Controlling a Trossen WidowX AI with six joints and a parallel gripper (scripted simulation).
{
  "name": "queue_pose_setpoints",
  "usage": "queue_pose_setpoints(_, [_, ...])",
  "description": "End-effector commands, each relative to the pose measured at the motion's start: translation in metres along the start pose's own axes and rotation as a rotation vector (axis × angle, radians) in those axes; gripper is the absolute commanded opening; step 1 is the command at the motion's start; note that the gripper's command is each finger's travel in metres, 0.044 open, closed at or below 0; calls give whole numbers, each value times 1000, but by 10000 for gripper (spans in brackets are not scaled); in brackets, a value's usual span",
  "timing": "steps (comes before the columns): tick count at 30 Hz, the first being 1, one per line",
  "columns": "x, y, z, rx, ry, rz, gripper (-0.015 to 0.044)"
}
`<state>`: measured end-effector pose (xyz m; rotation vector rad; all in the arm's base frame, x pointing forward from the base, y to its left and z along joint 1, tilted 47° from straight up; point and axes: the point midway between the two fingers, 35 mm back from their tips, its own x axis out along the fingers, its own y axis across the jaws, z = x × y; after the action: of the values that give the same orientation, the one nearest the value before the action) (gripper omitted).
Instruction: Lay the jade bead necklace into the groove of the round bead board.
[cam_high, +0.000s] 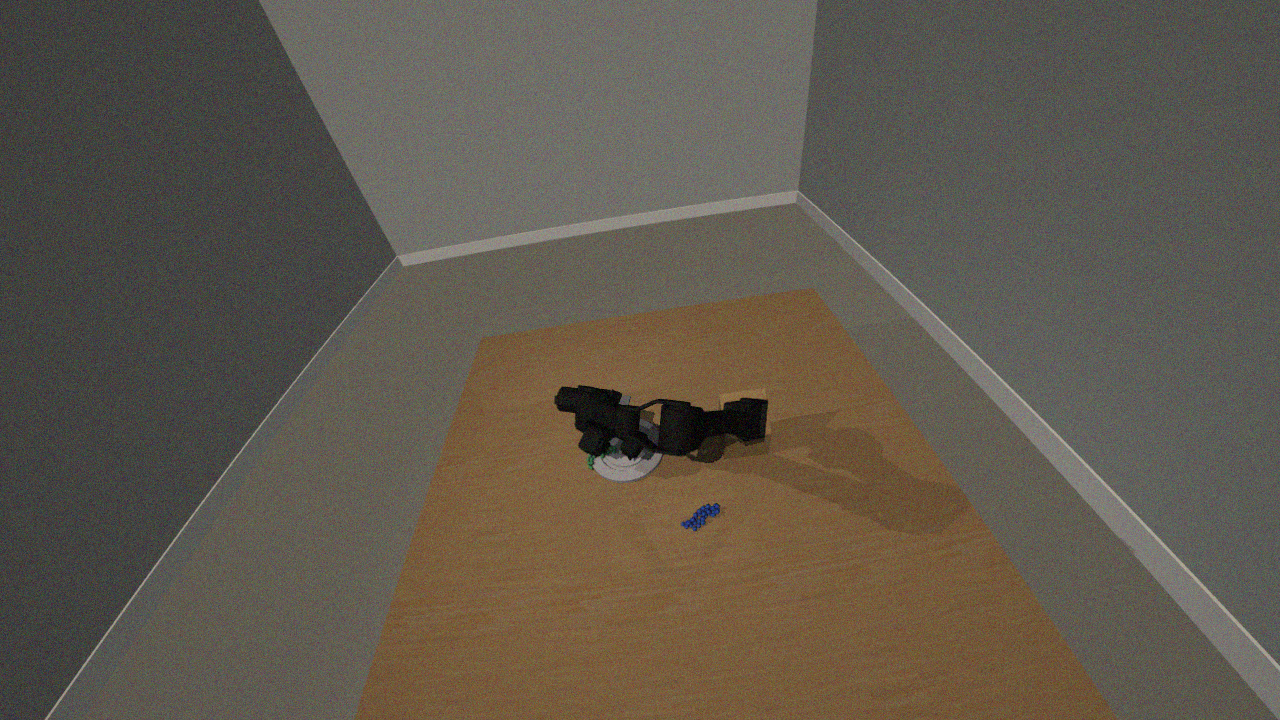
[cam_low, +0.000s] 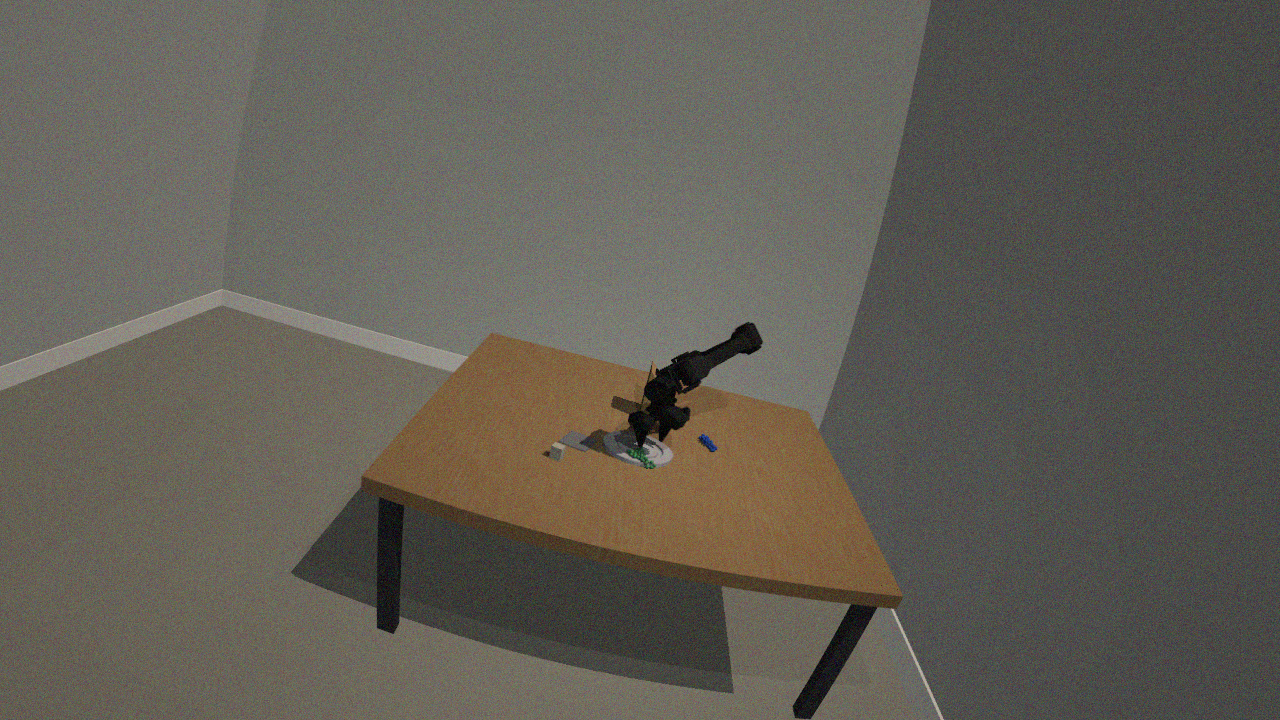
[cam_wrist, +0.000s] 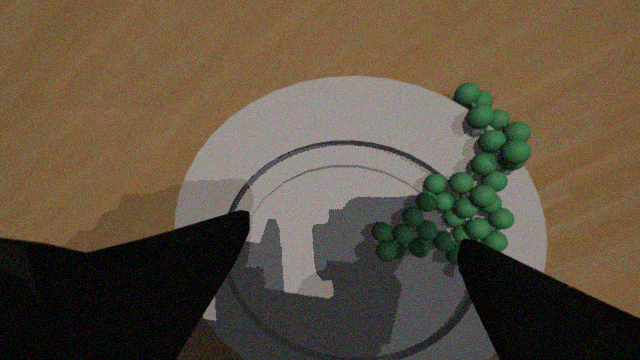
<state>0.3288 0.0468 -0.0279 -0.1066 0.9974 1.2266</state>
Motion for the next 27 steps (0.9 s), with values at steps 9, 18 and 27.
queue_pose_setpoints(9, [-2, 0, 1, -8, 2, -6, 440])
queue_pose_setpoints(18, [-8, -16, 12, 22, 1, -6, 335])
queue_pose_setpoints(27, [-23, -60, 40, 115, 0, -9, 160])
